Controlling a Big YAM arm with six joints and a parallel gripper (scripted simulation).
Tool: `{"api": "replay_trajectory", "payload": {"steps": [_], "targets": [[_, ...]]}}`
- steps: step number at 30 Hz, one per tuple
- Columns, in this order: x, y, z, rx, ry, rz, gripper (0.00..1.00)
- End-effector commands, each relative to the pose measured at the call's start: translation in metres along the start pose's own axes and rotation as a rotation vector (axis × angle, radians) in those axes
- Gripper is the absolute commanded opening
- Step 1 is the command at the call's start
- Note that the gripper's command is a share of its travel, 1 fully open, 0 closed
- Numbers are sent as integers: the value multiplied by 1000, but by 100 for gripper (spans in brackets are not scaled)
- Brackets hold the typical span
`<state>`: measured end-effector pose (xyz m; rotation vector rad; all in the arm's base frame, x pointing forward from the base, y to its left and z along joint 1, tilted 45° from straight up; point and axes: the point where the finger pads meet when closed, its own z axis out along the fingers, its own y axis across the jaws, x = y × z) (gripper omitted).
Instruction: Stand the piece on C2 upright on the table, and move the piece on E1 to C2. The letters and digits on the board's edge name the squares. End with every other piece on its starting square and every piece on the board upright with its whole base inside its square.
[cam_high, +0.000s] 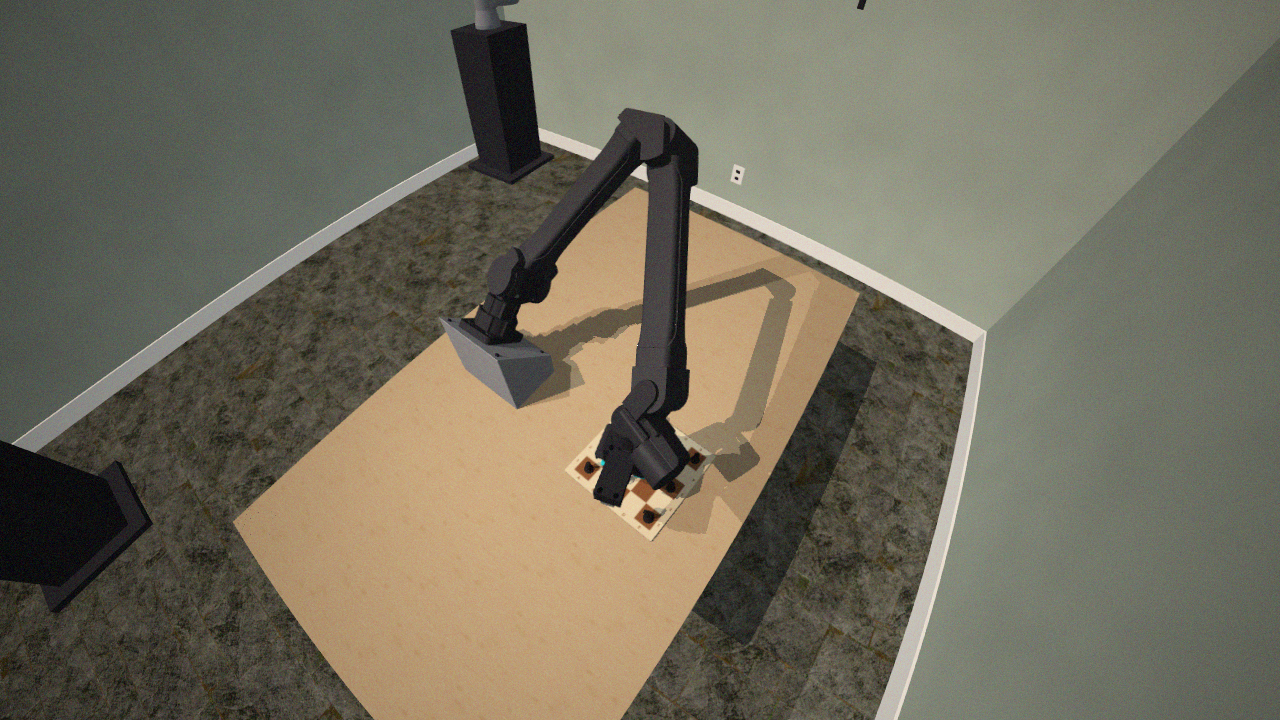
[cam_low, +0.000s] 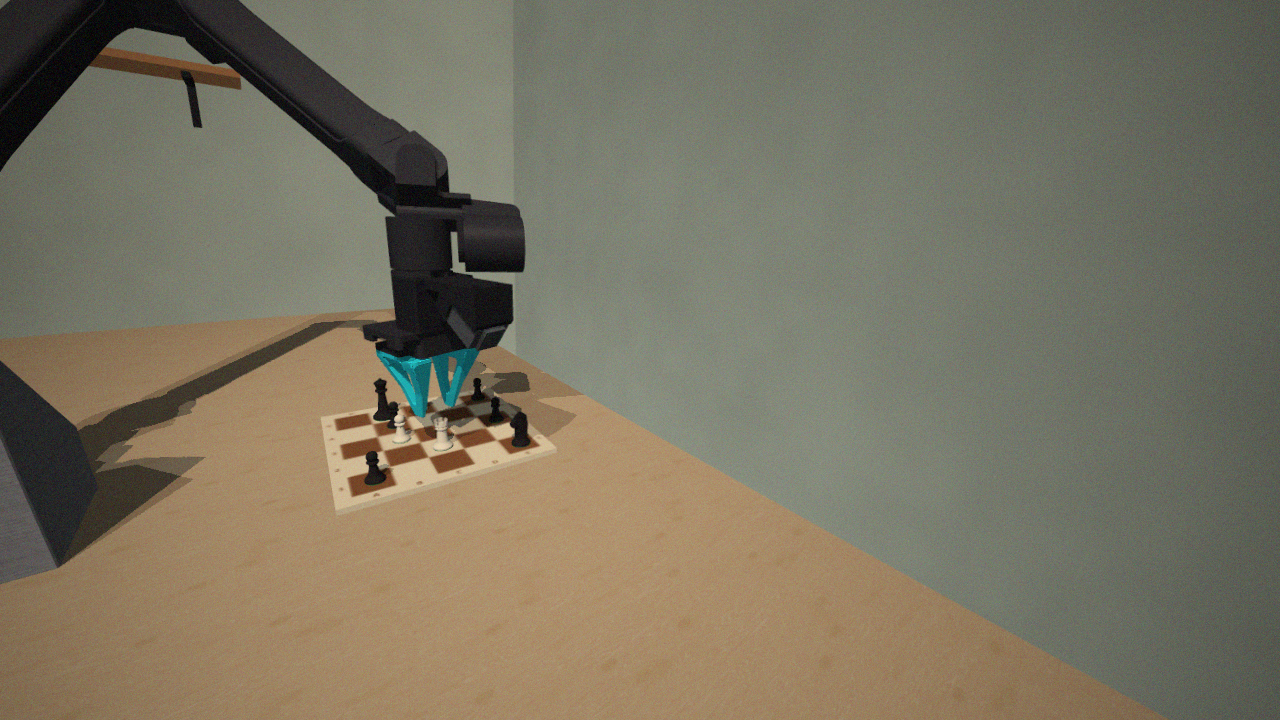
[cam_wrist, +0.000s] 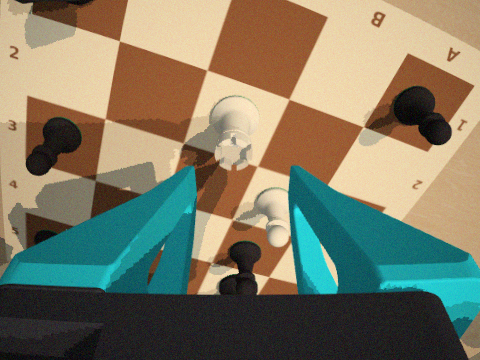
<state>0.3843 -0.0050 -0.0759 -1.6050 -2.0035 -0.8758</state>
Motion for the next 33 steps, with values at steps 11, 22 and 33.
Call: {"api": "replay_trajectory", "payload": {"steps": [11,22,33], "targets": [[5,14,1,-2,-9,-27,36],[5,14,1,-2,-9,-27,36],[5,19,0,-1,-7,-23,36]]}}
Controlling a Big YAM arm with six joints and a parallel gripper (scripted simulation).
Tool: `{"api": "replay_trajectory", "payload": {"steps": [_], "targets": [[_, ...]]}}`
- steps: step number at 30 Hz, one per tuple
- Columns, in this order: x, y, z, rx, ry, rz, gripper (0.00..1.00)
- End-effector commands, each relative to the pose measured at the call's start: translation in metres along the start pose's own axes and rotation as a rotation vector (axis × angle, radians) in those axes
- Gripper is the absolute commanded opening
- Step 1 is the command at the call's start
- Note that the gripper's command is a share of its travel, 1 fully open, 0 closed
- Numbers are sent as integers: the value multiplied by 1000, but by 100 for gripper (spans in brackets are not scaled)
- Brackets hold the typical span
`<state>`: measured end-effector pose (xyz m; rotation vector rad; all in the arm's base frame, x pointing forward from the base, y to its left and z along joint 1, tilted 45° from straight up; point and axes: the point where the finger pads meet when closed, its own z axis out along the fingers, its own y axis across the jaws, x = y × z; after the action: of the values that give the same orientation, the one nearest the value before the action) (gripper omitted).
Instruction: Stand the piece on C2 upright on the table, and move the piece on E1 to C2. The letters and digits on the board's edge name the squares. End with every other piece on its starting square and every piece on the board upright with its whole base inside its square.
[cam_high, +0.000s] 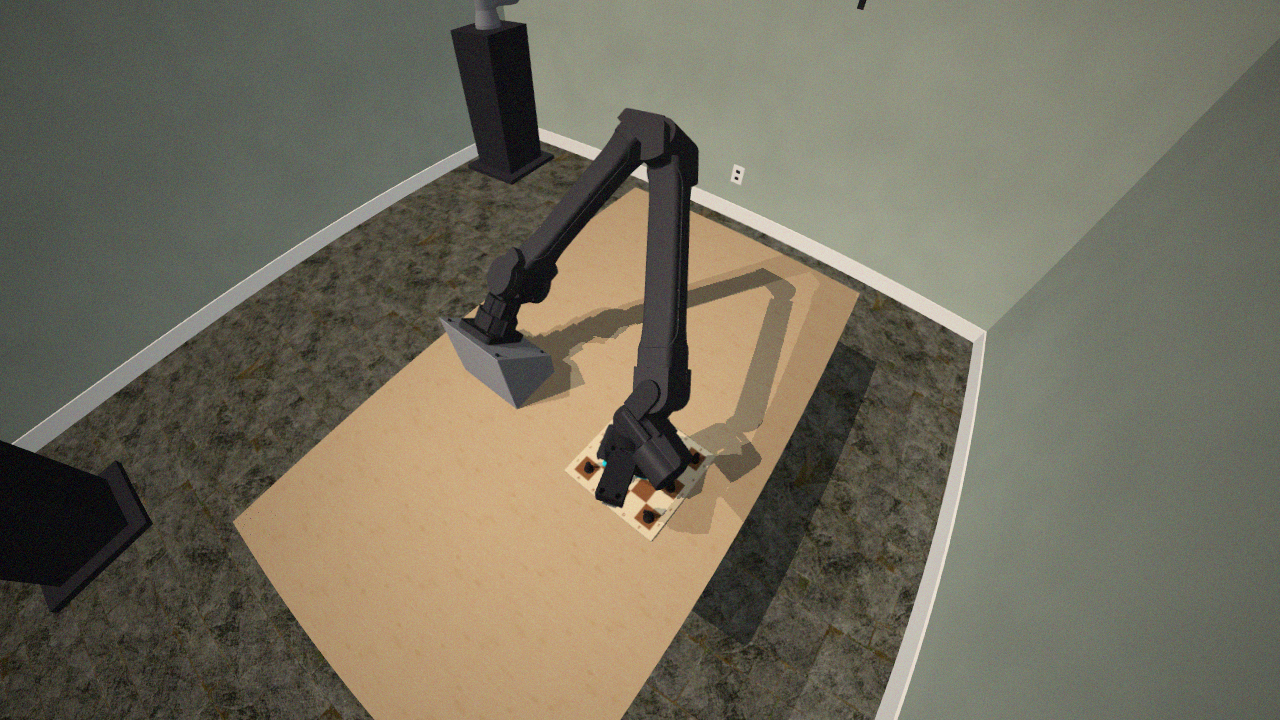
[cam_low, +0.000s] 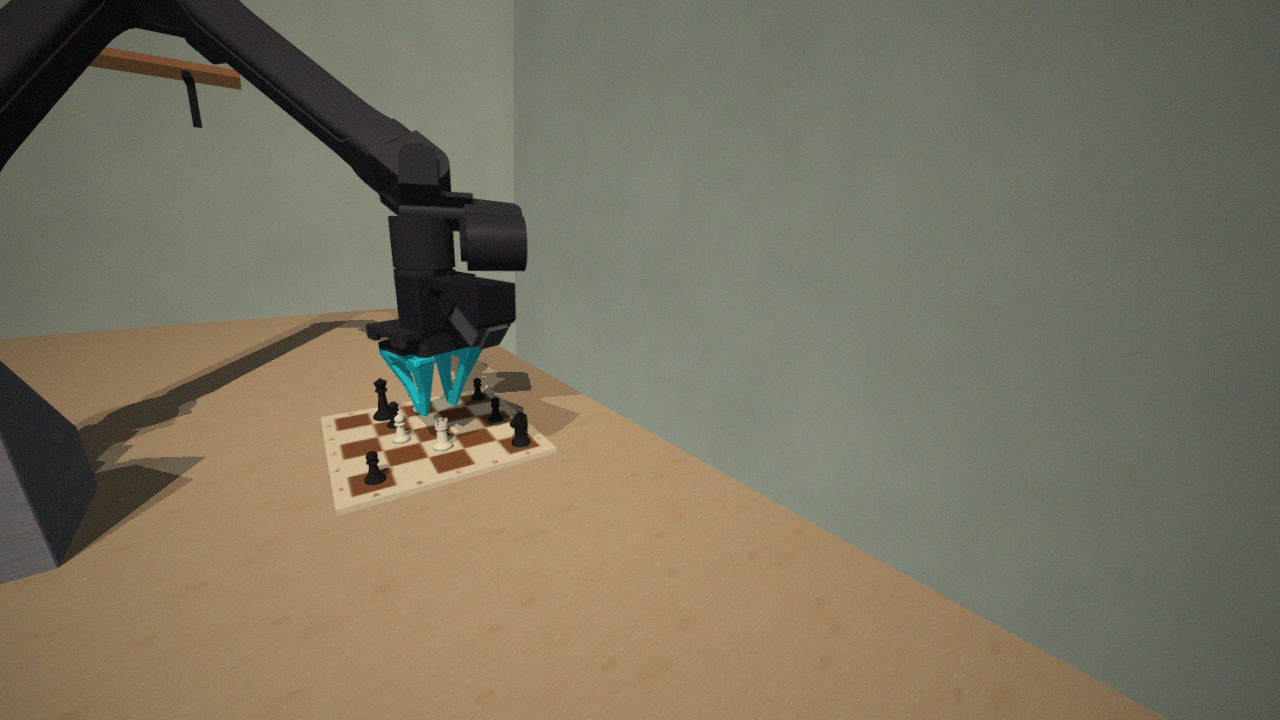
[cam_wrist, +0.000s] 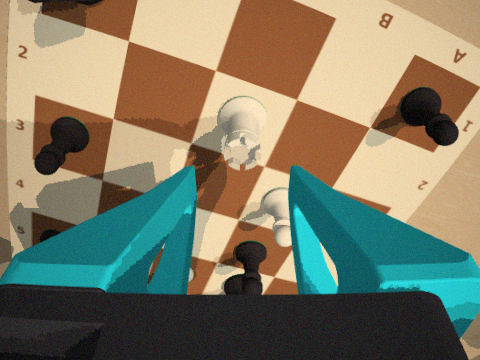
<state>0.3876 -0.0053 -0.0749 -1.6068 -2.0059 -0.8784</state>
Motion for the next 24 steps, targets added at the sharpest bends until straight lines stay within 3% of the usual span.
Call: {"api": "replay_trajectory", "payload": {"steps": [1,24], "targets": [[6,13,1,6,-2,-18,36],[5,15,1,2,-5,-24,36]]}}
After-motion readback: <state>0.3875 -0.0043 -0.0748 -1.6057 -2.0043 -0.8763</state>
